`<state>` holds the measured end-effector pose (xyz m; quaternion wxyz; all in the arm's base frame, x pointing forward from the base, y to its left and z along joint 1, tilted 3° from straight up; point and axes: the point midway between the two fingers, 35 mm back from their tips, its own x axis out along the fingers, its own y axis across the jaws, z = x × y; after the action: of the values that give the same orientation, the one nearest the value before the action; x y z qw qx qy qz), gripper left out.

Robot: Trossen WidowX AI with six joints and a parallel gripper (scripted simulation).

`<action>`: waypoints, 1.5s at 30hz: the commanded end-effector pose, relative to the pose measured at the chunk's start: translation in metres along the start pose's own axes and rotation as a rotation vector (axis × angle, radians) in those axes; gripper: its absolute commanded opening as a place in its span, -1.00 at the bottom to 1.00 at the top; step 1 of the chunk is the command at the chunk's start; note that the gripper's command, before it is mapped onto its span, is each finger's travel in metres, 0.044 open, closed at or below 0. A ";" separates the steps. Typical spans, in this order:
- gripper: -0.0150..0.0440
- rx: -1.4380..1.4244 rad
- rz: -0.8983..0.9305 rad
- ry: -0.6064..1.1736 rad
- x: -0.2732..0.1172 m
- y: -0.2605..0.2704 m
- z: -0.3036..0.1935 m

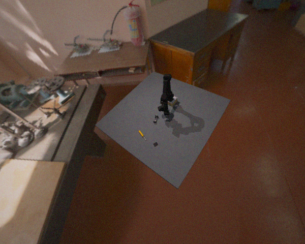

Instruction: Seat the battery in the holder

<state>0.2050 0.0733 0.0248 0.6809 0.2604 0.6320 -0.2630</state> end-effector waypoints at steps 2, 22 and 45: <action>-0.21 0.005 0.002 -0.003 -0.016 -0.001 0.000; -0.21 1.091 0.018 -0.009 -0.035 0.034 0.078; -0.21 2.014 0.023 -0.016 -0.045 0.046 0.141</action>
<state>0.3340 0.0112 0.0794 0.1590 0.7163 0.1161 -0.6694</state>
